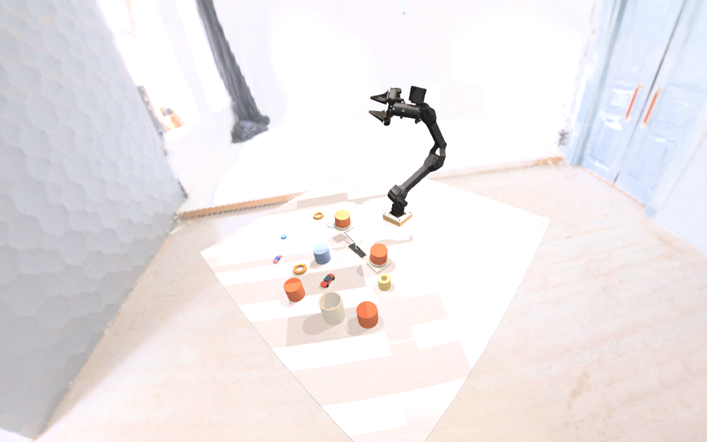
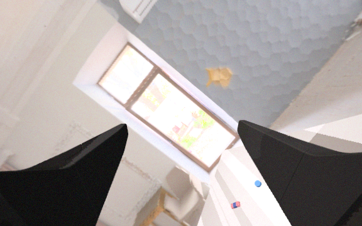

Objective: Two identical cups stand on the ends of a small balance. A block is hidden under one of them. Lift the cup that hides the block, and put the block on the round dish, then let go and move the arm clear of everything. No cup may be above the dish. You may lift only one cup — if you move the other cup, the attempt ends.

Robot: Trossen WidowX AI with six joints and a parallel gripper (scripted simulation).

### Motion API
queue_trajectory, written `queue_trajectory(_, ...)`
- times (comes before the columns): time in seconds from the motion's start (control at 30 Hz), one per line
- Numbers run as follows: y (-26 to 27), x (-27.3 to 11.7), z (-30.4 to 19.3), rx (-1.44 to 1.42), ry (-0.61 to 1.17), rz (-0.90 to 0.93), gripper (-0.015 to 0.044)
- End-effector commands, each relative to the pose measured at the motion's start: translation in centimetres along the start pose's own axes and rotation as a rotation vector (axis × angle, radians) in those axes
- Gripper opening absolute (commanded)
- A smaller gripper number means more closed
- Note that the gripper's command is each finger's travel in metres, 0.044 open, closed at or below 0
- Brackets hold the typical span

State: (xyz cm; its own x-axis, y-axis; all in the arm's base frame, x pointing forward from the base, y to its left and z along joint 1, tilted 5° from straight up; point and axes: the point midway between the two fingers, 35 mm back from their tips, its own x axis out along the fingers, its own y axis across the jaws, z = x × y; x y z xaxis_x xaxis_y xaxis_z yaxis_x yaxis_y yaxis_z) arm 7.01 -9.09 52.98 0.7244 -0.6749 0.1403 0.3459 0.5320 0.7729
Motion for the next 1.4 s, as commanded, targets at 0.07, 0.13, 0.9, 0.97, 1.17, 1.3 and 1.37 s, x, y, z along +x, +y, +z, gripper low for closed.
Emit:
queue_trajectory(0.07, -0.6, 1.2, -3.1, -0.093, 0.122, 0.012, 0.0440)
queue_trajectory(0.13, -0.9, 1.6, -4.6, -0.128, 0.175, 0.013, 0.0440)
queue_trajectory(0.9, -6.1, 1.3, -21.8, -0.583, 0.784, 0.105, 0.0440)
queue_trajectory(0.97, -6.7, 0.8, -23.2, -0.626, 0.835, 0.119, 0.0440)
queue_trajectory(1.17, -8.7, -1.0, -26.9, -0.756, 0.985, 0.169, 0.0440)
queue_trajectory(1.3, -10.2, -2.5, -29.1, -0.844, 1.082, 0.206, 0.0440)
queue_trajectory(1.37, -11.0, -3.3, -30.2, -0.889, 1.130, 0.226, 0.0440)
